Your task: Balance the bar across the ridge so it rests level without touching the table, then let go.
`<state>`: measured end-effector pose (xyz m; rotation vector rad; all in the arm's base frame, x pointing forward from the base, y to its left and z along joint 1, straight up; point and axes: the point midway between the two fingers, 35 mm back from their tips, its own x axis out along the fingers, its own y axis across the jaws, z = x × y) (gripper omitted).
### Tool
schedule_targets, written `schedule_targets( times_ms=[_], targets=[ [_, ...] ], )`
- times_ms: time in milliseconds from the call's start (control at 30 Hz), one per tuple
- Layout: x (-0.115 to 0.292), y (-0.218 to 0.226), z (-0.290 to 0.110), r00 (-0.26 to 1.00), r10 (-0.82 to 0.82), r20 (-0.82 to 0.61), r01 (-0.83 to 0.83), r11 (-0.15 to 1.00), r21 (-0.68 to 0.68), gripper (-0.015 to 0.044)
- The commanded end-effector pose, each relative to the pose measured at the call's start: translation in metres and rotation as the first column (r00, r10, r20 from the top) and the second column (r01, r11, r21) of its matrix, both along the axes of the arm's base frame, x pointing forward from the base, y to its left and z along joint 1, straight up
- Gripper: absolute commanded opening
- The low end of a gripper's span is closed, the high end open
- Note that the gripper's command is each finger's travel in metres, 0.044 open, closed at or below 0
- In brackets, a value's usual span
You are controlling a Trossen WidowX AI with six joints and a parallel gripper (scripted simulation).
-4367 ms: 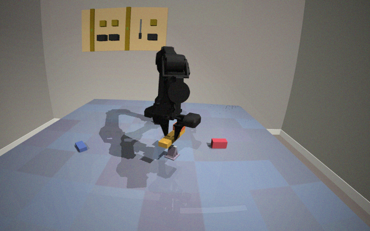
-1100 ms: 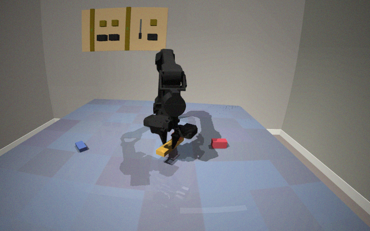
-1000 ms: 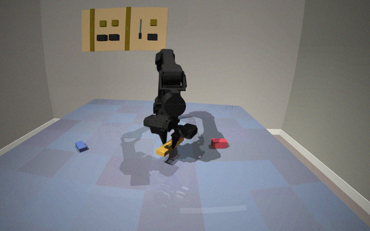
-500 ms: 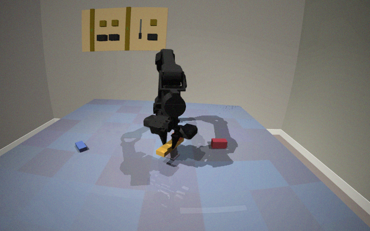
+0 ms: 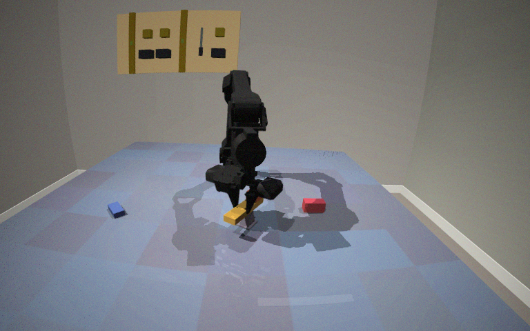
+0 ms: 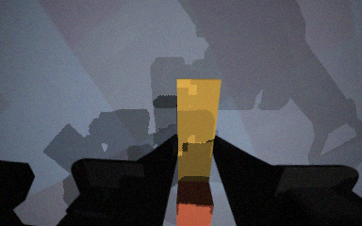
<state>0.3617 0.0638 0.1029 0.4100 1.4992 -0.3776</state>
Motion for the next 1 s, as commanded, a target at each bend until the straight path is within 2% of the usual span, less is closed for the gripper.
schedule_targets(
  times_ms=[0, 967],
  targets=[
    [0.0001, -0.0007, -0.0012, 1.000, -0.003, 0.000, 0.003, 1.000, -0.004, 0.0000],
    [0.0002, -0.0009, -0.0036, 1.000, -0.003, 0.000, 0.003, 1.000, -0.004, 0.0000]
  ],
)
